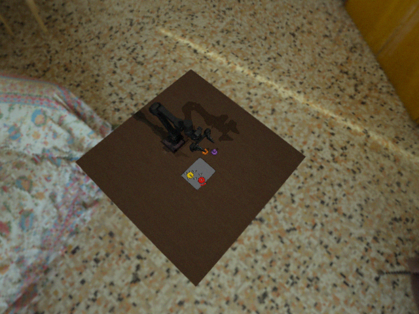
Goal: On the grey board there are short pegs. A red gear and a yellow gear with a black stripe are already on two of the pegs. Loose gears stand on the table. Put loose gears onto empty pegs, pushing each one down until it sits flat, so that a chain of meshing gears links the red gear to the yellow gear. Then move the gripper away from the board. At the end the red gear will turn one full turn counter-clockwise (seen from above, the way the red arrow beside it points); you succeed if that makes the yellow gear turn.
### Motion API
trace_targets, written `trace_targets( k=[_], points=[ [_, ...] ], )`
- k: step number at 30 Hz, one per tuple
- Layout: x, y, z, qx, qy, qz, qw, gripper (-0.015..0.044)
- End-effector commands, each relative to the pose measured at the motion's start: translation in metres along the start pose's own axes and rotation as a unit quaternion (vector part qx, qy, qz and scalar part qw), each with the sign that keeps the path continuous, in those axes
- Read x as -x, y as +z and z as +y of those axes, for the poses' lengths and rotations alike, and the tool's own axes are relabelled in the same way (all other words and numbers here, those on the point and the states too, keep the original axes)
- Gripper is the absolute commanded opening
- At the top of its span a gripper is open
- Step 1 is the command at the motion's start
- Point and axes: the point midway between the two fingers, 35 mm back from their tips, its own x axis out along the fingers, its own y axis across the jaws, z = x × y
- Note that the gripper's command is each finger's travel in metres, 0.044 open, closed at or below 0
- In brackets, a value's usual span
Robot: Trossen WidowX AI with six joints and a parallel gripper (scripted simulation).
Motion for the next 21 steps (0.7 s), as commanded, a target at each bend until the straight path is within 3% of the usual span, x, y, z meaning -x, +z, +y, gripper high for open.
trace_targets(
  k=[1,6,11,16,21],
  points=[
    [-0.001,-0.002,0.001,-0.001,0.002,0.006,1.000,0.0426],
    [-0.019,-0.066,0.028,-0.016,0.040,0.156,0.987,0.0440],
    [-0.015,-0.140,0.061,-0.018,0.075,0.334,0.939,0.0440],
    [0.014,-0.204,0.089,-0.002,0.094,0.506,0.858,0.0440],
    [0.069,-0.255,0.105,0.040,0.089,0.678,0.729,0.0440]
  ],
)
